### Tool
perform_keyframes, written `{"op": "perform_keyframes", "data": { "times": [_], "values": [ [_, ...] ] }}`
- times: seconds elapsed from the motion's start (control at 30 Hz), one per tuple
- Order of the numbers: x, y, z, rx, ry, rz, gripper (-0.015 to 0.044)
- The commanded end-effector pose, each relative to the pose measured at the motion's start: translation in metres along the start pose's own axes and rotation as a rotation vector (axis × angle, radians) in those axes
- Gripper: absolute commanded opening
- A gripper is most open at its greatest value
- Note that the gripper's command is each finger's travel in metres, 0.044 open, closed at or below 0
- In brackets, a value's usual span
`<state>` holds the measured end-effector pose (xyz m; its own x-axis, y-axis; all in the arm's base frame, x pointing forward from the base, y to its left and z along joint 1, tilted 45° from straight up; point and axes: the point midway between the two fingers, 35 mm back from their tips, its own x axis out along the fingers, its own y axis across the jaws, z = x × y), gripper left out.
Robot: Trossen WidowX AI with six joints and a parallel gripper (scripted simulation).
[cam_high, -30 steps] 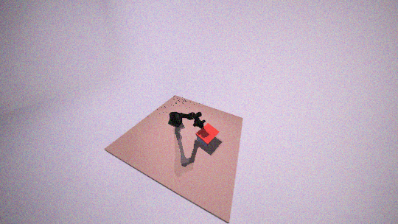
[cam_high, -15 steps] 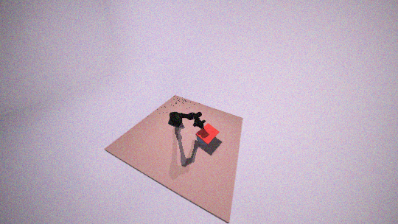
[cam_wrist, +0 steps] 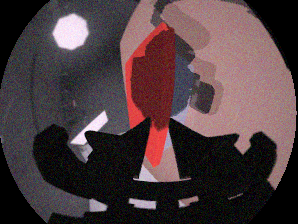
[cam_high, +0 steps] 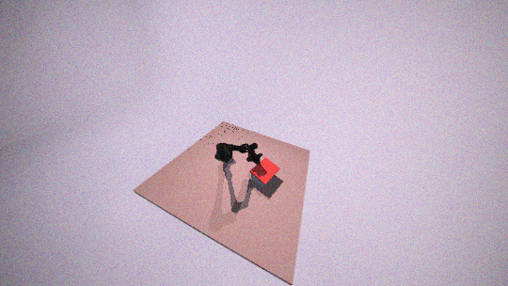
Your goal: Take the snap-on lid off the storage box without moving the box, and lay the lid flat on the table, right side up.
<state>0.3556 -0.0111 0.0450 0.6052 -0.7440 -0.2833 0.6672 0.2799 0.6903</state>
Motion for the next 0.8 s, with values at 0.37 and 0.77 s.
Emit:
{"op": "perform_keyframes", "data": {
  "times": [0.37,0.77],
  "values": [
    [-0.01,0.013,0.0,0.0,0.005,0.001,0.0],
    [-0.017,0.028,0.0,0.0,0.005,0.0,0.0]
  ]
}}
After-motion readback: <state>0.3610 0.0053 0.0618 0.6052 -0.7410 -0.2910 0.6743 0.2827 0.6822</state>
